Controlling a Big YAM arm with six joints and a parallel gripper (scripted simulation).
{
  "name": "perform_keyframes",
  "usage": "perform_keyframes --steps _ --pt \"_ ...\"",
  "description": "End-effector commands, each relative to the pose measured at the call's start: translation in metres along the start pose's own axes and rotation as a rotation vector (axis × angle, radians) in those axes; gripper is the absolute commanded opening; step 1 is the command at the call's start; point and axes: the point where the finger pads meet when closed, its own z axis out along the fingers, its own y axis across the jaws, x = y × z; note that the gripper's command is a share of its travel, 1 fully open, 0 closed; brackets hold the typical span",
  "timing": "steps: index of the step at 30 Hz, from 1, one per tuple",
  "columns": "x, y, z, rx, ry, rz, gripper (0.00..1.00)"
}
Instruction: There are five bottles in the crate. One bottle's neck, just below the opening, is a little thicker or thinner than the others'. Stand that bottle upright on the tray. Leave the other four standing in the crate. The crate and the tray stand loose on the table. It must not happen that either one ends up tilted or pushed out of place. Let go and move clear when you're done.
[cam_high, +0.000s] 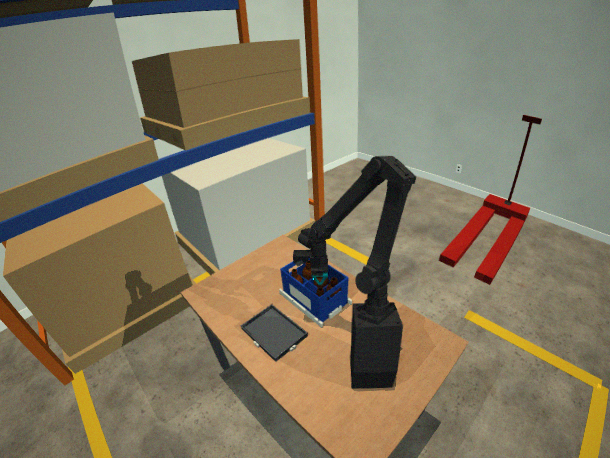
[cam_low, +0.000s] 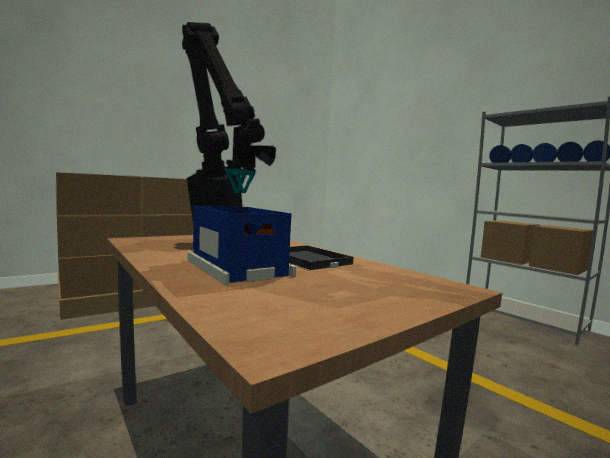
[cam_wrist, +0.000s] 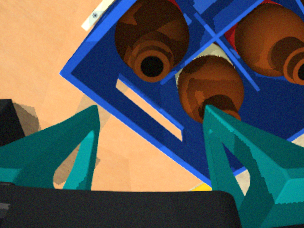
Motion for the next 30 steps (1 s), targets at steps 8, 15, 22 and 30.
perform_keyframes --steps 8,15,22,30 --pt "0.002 -0.002 0.016 0.000 0.002 0.002 0.61" --pt "0.000 -0.005 0.022 0.003 -0.002 0.003 0.61" --pt "-0.001 -0.004 0.031 0.003 -0.002 0.003 0.61" --pt "0.000 -0.004 0.037 0.002 -0.001 0.003 0.61"
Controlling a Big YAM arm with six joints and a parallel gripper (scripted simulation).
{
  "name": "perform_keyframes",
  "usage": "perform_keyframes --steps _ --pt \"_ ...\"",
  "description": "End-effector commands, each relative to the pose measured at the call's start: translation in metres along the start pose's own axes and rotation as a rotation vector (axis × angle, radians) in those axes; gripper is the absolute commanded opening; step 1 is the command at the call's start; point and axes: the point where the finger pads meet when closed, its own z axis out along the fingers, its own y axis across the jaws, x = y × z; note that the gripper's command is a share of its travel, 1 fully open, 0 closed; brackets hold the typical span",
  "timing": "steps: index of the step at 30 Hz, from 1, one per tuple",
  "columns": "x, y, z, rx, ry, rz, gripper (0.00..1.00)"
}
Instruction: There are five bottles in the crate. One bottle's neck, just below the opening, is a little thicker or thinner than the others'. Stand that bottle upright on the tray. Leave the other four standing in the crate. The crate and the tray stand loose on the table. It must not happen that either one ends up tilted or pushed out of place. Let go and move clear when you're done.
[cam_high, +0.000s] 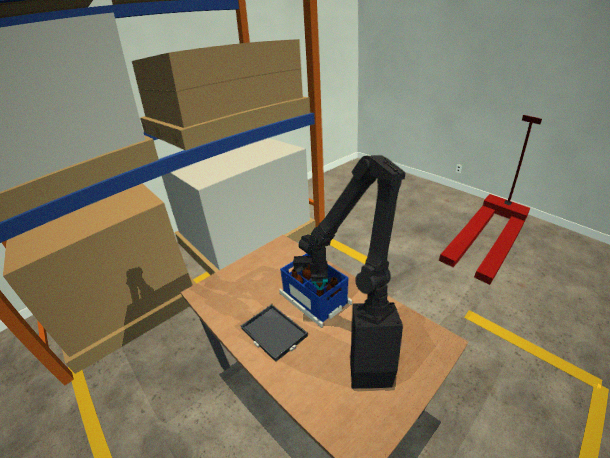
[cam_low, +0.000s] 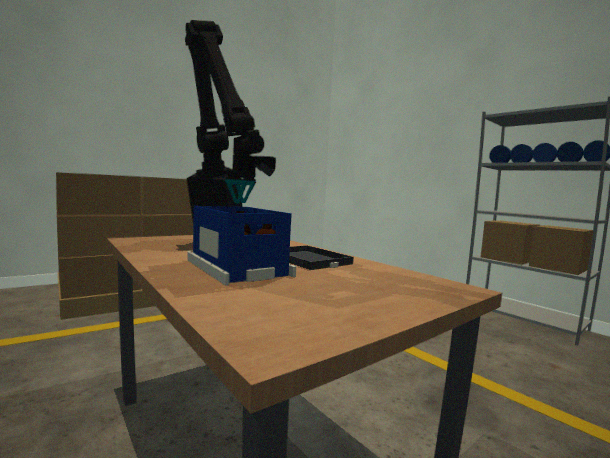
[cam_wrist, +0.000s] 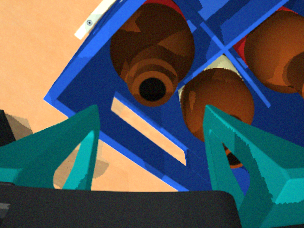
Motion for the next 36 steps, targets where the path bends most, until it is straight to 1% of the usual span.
perform_keyframes --steps 1,8,12,36 --pt "0.0012 -0.0034 0.0063 0.002 -0.003 0.000 0.61" --pt "0.0015 -0.0023 0.0106 0.001 -0.002 -0.001 0.61" --pt "-0.0009 -0.0049 0.0088 0.009 -0.010 0.000 0.61" --pt "-0.0004 -0.0041 0.0100 0.006 -0.007 0.000 0.61"
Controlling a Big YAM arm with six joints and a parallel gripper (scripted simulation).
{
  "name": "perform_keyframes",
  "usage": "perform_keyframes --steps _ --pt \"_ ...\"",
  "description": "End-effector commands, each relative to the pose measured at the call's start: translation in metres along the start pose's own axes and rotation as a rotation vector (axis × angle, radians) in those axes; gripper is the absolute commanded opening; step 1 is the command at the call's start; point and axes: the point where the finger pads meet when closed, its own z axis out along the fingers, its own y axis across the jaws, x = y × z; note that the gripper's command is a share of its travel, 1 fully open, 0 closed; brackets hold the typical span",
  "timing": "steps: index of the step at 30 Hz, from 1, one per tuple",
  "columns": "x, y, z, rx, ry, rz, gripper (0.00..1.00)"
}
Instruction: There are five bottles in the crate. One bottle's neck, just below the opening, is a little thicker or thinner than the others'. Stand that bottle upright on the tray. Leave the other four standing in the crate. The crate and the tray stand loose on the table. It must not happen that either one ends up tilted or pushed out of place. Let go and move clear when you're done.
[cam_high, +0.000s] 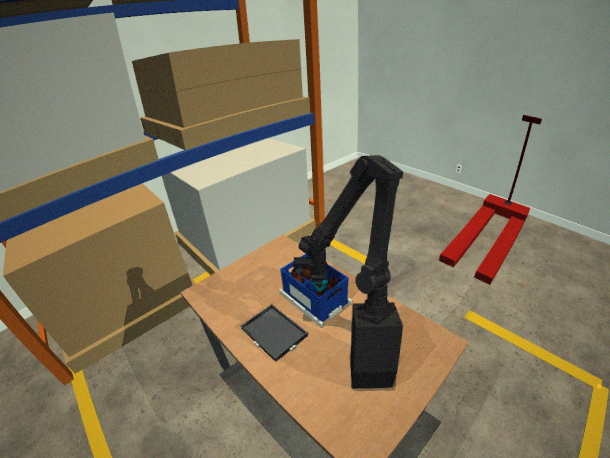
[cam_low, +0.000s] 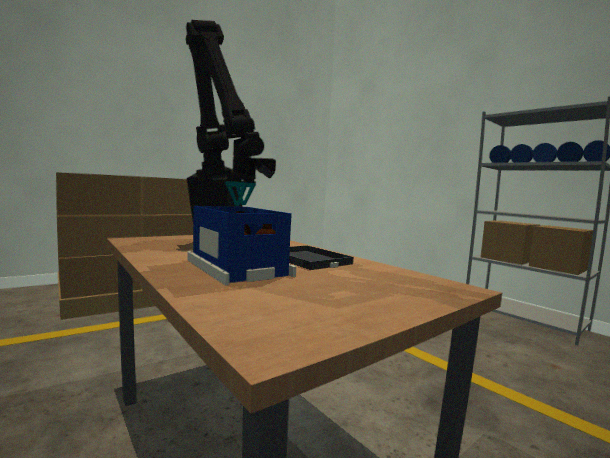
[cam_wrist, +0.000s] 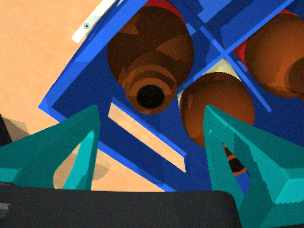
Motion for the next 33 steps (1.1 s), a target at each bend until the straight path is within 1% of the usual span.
perform_keyframes --steps 1,24,33 --pt "0.0007 -0.0030 0.0034 0.002 -0.004 0.000 0.61" --pt "0.0032 -0.0011 0.0033 0.001 -0.003 0.000 0.61" --pt "0.0001 -0.0047 0.0006 0.010 -0.011 0.002 0.61"
